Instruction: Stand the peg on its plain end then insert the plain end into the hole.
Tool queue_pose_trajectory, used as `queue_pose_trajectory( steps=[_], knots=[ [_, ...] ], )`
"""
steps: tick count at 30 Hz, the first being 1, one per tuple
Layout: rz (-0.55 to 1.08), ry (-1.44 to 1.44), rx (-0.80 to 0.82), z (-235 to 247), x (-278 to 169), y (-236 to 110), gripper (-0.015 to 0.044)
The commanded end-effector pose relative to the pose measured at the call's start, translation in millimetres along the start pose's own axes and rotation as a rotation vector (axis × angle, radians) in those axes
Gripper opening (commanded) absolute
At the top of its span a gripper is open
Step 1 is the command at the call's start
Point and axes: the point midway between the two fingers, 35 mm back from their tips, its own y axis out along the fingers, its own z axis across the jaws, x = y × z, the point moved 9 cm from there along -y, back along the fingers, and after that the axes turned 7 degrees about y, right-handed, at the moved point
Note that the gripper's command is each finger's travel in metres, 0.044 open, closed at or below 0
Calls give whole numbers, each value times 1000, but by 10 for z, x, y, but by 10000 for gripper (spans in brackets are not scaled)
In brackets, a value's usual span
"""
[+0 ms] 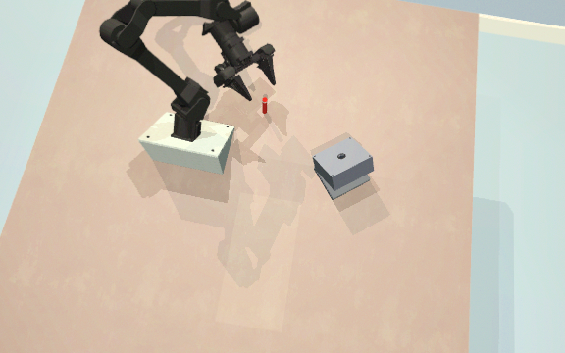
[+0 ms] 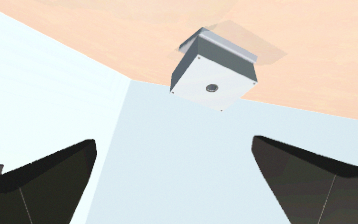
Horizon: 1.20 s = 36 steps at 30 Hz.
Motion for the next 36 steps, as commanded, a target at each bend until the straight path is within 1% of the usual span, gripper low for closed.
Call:
queue_pose_trajectory(
  steps=[1, 10, 19, 27, 36],
  knots=[
    [-83, -61, 62, -25, 8, 50, 440],
    [-330, -172, 186, -71, 17, 202, 440],
    [-608, -213, 224, -113, -16, 356, 440],
    [-846, -186, 173, -148, -95, 495, 440],
    [-1064, -92, 17, -174, -251, 660, 440]
  ],
)
